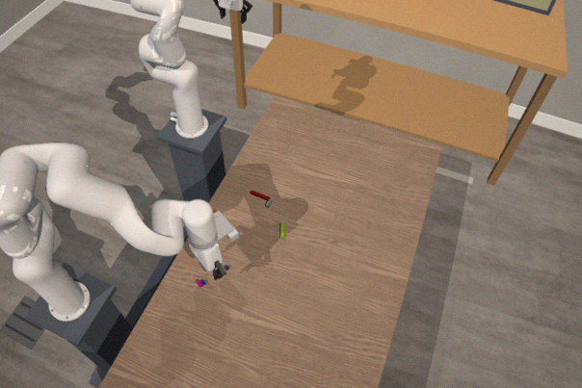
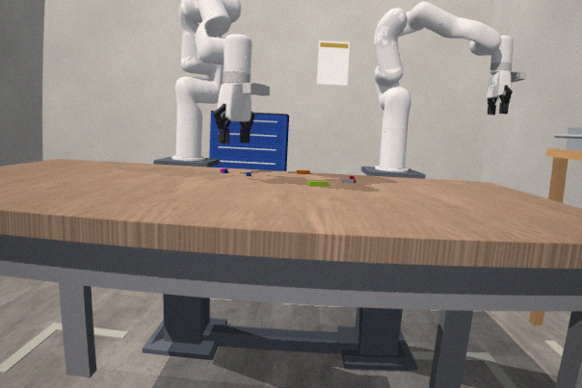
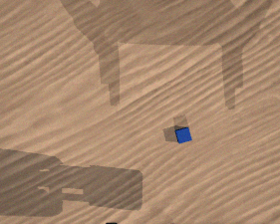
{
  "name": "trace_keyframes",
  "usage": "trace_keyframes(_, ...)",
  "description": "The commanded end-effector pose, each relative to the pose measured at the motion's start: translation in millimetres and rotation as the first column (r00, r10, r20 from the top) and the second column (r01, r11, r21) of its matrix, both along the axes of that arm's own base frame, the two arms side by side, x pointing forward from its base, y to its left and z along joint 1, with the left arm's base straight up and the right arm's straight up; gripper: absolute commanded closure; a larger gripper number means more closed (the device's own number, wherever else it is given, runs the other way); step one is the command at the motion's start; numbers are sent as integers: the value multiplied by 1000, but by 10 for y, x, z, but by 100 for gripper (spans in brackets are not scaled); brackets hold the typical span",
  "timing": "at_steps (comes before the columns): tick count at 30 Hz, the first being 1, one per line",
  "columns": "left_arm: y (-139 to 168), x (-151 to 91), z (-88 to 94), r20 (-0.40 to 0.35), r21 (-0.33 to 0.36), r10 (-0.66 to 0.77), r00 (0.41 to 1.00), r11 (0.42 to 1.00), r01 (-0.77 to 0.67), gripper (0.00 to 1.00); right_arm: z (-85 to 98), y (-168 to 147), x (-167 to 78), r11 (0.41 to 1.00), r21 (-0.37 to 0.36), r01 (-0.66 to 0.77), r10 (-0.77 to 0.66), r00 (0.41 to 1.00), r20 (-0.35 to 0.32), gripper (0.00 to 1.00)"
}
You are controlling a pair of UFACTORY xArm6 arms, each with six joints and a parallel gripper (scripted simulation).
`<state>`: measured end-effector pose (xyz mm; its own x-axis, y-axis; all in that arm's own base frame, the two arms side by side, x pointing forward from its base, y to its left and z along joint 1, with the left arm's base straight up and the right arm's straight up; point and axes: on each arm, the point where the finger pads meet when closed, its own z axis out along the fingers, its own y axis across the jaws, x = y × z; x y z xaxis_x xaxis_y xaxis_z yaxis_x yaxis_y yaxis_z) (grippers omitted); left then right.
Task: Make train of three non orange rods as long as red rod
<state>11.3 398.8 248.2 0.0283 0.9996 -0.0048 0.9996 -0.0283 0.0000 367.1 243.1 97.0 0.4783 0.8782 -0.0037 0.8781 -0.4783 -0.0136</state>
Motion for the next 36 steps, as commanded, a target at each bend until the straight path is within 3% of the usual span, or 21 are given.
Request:
trace_keyframes(1, 11, 0, 18, 0, 5, 0, 1000, 1000, 0, 0, -63, -144, -91, 989, 0, 147, -147, 989, 17, 0)
trace_keyframes(2, 11, 0, 18, 0, 5, 0, 1000, 1000, 0, 0, -64, -146, -92, 989, 0, 148, -148, 989, 17, 0)
trace_keyframes(3, 11, 0, 18, 0, 5, 0, 1000, 1000, 0, 0, -64, -146, -92, 989, 0, 148, -148, 989, 17, 74)
trace_keyframes(36, 11, 0, 18, 0, 5, 0, 1000, 1000, 0, 0, -82, -146, -93, 989, 0, 149, -149, 989, 17, 74)
